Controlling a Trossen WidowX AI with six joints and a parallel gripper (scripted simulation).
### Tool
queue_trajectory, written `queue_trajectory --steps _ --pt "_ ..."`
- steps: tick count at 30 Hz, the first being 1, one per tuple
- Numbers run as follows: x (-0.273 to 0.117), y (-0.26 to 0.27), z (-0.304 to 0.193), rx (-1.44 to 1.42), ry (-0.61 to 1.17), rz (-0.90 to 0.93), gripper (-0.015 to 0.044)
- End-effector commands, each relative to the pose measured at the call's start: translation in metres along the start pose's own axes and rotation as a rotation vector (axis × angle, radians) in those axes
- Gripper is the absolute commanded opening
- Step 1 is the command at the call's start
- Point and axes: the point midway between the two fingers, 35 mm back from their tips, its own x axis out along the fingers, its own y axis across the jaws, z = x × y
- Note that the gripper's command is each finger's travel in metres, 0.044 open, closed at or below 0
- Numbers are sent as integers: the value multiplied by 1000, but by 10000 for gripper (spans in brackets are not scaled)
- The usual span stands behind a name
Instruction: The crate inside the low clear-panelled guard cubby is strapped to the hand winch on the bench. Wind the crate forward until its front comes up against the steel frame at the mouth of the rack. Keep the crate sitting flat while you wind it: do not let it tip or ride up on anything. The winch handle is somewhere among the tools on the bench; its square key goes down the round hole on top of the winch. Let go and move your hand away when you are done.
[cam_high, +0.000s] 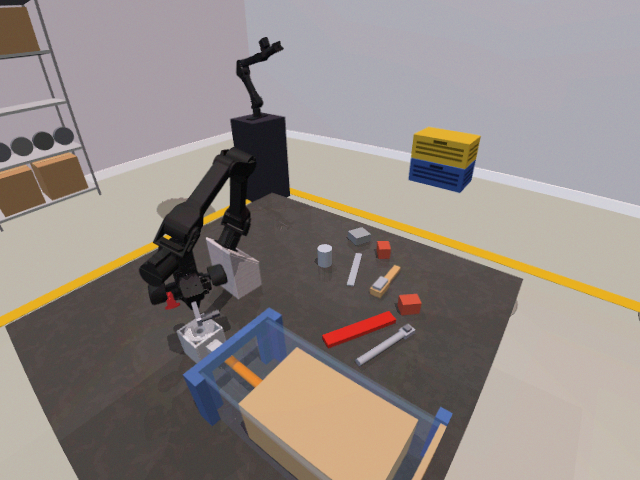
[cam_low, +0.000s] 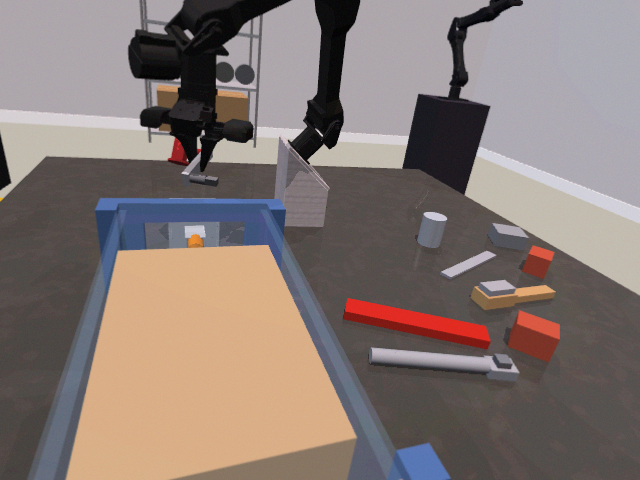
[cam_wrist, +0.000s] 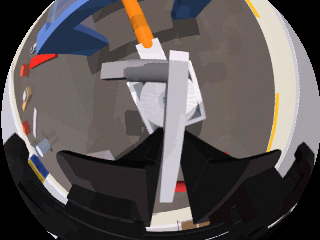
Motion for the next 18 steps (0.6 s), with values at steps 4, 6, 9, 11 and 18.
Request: queue_trajectory --steps 4,6,9,11,18 --pt "-5 1 2 -3 -9 -124 0" --pt "-5 1 2 -3 -8 -148 0" --pt "-5 1 2 -3 -7 -203 0" --pt "-5 1 2 -2 -6 -235 0" --pt "-5 1 2 -2 -4 -350 0"
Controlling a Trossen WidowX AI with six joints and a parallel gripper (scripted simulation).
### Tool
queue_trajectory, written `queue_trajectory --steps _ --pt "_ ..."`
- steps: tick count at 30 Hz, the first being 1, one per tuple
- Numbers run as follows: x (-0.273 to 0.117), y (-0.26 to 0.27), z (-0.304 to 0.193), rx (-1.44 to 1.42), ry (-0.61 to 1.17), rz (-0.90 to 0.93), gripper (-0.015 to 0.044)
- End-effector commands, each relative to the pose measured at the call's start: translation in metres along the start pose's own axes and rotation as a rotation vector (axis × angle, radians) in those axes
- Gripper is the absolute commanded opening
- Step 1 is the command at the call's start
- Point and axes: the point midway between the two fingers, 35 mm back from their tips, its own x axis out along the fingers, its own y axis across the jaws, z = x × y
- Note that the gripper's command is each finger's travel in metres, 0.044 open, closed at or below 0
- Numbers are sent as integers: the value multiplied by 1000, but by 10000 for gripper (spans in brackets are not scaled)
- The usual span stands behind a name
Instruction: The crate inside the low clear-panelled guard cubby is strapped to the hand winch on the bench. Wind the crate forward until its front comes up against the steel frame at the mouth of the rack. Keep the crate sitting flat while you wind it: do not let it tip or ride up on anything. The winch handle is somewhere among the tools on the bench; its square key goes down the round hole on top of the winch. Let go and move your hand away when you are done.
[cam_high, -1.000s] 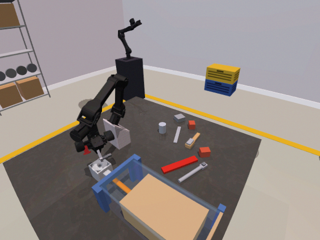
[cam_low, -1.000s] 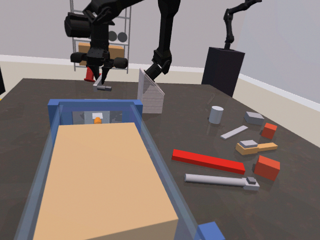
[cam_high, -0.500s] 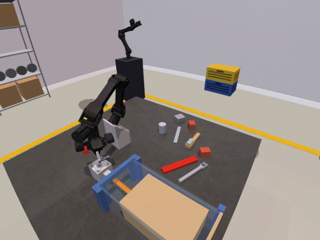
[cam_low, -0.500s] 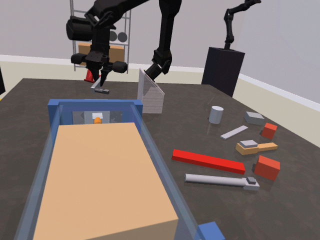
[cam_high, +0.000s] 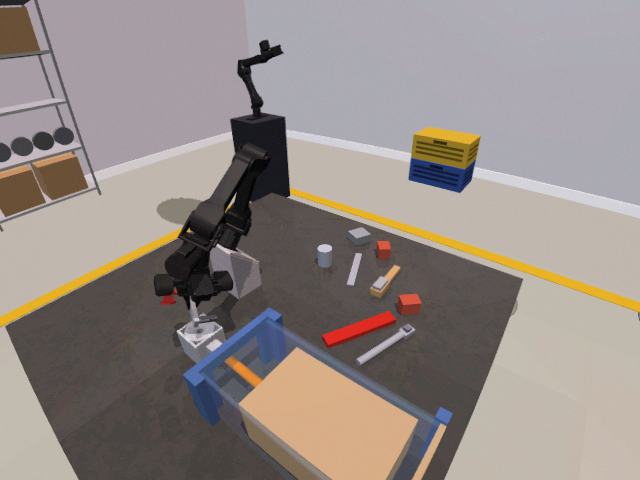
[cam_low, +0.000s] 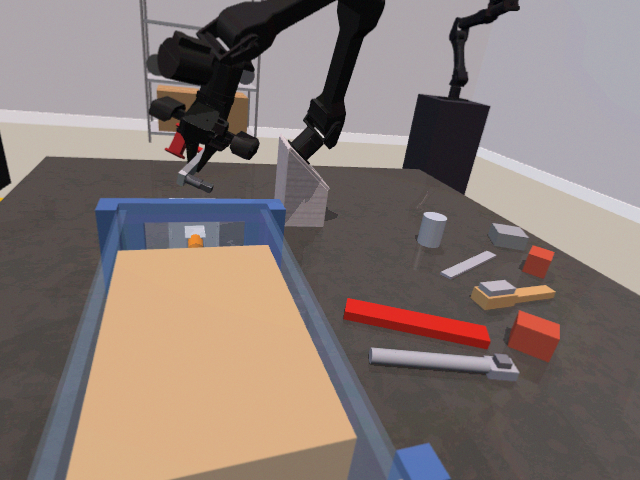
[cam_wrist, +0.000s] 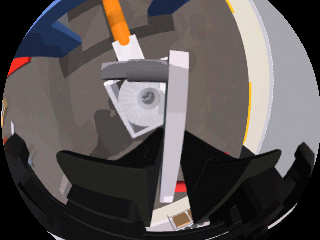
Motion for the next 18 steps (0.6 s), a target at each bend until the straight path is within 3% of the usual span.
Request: queue_trajectory --steps 1,18 --pt "-6 -2 2 3 -15 -93 0" --pt "-6 -1 3 6 -9 -366 0"
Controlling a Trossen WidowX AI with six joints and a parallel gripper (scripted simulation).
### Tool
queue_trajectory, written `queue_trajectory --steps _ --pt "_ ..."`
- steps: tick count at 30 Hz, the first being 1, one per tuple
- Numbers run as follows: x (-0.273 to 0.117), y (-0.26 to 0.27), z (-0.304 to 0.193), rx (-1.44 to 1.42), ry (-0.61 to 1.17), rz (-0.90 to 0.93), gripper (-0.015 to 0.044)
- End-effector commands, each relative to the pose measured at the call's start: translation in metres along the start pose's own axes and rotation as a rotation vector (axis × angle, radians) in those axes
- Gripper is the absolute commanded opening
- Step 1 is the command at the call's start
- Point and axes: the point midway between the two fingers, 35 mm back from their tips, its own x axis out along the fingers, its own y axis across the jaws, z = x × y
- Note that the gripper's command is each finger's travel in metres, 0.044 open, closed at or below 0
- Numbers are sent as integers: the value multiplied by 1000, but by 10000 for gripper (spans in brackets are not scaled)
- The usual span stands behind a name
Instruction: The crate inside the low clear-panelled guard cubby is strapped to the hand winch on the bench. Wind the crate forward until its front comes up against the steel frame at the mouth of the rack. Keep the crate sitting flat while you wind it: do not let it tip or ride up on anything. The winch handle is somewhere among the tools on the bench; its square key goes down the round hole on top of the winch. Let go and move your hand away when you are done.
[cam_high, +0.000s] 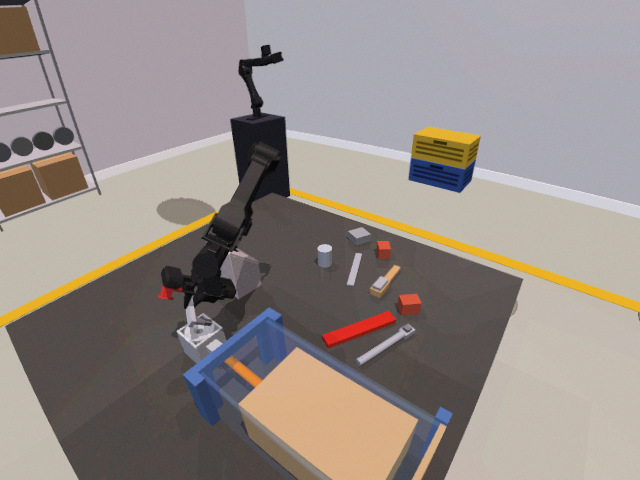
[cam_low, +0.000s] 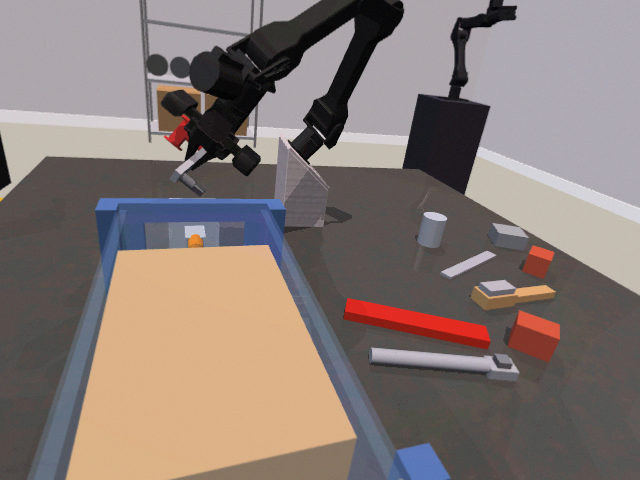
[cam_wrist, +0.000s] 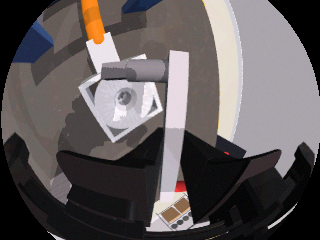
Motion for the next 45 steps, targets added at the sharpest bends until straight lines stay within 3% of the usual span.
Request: queue_trajectory --steps 1,45 --pt "-6 -4 3 9 -15 -92 0" --pt "-4 -1 2 14 3 -801 0"
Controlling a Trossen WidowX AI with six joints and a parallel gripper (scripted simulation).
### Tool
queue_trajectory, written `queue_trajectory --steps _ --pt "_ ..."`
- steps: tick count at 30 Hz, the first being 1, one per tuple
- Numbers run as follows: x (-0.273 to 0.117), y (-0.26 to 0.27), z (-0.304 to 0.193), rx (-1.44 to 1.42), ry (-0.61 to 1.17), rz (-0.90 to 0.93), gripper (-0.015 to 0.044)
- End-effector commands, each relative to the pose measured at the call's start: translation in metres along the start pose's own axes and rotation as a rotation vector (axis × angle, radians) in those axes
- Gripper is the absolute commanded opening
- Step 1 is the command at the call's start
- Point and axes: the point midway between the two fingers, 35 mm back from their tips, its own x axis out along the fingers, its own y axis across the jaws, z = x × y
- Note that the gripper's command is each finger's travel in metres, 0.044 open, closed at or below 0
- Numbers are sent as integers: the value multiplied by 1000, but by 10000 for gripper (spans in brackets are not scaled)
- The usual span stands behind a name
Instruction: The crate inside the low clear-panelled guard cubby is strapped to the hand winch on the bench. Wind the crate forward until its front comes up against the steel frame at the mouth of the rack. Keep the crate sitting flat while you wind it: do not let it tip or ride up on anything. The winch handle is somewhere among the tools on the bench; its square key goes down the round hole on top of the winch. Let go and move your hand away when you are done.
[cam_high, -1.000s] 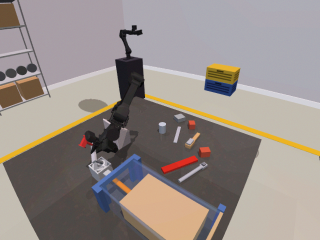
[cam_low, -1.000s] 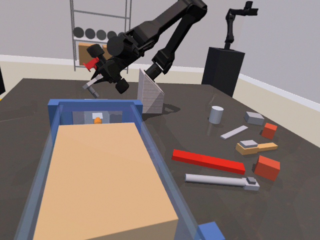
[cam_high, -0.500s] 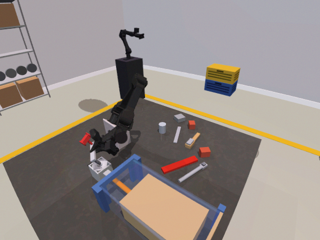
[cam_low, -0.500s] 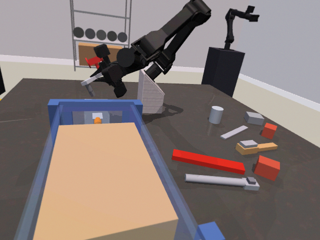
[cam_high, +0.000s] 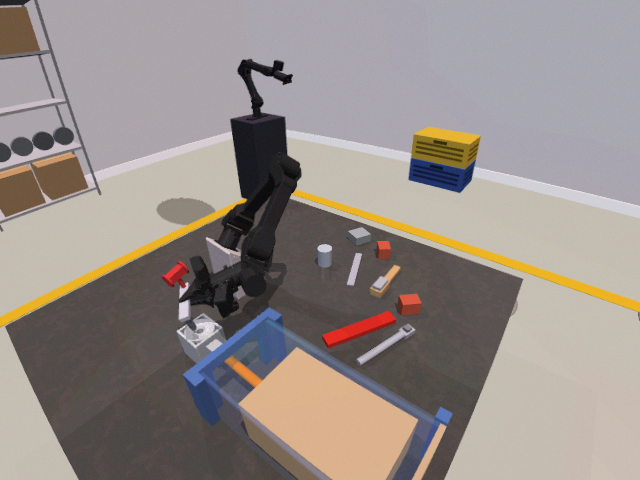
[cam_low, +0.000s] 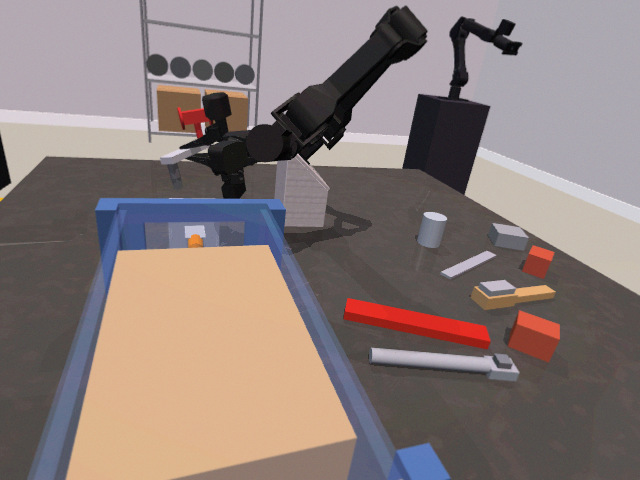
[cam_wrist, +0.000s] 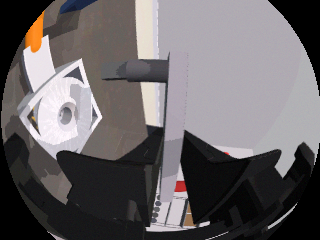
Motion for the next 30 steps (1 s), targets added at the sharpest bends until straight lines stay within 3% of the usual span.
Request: queue_trajectory --steps 1,9,19,30 --pt "1 -1 -1 5 7 -78 0" --pt "1 -1 -1 4 10 -210 0" --pt "0 1 -1 0 6 -193 0" --pt "-19 20 -43 -3 9 -191 0"
